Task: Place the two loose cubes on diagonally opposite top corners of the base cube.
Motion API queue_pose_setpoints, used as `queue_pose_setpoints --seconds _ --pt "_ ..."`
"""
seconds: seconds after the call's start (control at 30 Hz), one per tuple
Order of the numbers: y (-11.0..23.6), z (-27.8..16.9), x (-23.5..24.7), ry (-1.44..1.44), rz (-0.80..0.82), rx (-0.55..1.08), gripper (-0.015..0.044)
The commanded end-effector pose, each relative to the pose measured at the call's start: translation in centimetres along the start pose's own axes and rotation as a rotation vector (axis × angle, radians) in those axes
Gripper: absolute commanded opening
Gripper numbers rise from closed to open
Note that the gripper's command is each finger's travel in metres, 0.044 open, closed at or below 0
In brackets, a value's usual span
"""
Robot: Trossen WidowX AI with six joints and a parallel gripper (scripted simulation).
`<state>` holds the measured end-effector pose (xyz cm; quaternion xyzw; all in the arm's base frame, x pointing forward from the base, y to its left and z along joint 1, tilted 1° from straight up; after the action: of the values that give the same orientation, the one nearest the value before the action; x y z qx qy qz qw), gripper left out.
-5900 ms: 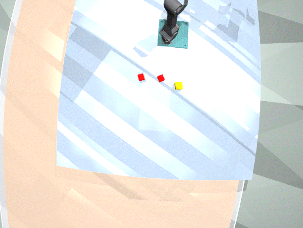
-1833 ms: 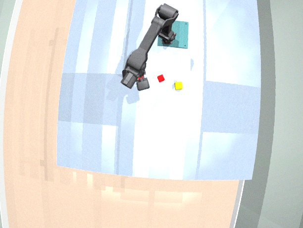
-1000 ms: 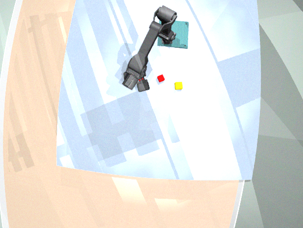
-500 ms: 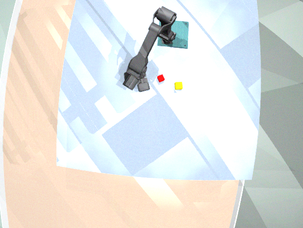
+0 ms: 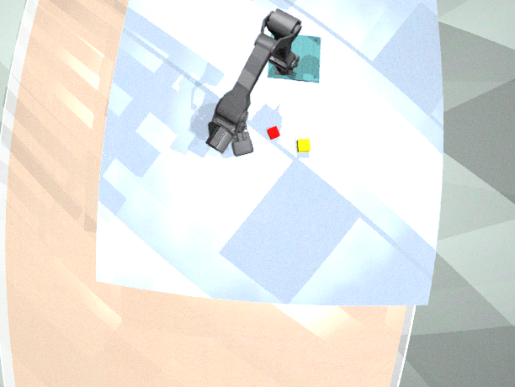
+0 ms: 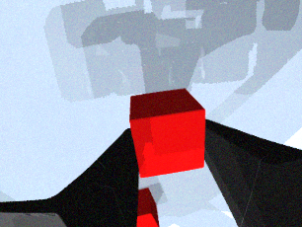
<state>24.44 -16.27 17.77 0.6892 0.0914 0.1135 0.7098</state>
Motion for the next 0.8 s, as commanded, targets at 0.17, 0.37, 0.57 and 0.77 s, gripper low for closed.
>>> queue_pose_setpoints --seconds 0.17,0.37,0.57,0.77 --pt "2.7 0.1 0.1 -0.004 -0.002 -0.002 0.0105" --pt "4.6 0.0 0.0 -0.004 -0.002 -0.002 0.0105" --pt "6.5 -0.2 -0.2 -0.004 -0.002 -0.002 0.0105" --pt "7.6 -0.4 -0.2 -0.002 -0.002 -0.002 0.0105"
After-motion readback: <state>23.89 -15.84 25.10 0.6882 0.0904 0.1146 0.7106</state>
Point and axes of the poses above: the point midway between the two fingers, 35 mm back from their tips, its own y axis back along the fingers, its own x axis across the jaws, z = x × y, the point moved 9 cm from there along y, back along the fingers, and after that the axes turned 4 degrees about y, right-handed, at the moved point
